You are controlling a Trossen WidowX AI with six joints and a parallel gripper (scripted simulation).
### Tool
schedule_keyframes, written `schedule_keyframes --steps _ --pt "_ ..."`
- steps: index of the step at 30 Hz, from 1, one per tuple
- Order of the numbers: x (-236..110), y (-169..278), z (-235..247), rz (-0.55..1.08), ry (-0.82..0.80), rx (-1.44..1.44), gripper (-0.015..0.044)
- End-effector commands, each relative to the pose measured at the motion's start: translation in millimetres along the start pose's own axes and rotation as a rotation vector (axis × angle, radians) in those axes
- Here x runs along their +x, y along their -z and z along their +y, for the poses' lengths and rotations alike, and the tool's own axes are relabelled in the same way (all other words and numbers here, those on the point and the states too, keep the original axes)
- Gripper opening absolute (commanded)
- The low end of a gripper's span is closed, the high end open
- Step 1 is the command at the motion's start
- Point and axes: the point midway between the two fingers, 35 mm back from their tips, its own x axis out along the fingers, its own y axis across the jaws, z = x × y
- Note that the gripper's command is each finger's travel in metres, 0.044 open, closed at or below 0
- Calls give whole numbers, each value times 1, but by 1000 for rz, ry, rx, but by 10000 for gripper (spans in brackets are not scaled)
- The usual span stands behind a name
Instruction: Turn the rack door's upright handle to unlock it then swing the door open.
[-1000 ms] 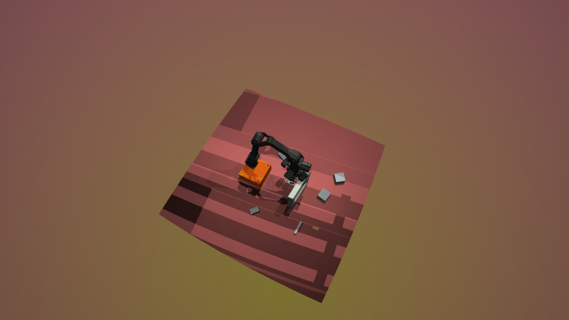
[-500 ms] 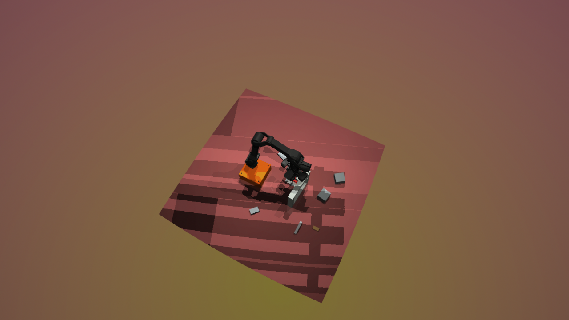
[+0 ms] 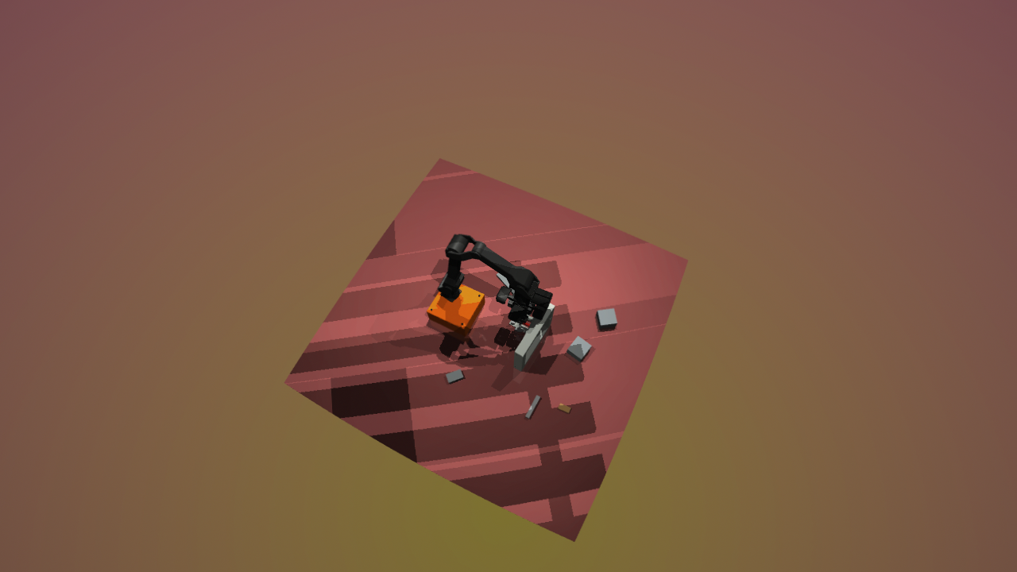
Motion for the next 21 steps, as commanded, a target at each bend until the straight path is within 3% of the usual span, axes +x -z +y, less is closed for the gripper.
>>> schedule_keyframes --steps 1,21 --pt "0 -3 -6 -4 -2 -108 12" --pt "1 -22 -42 -5 3 -457 12"
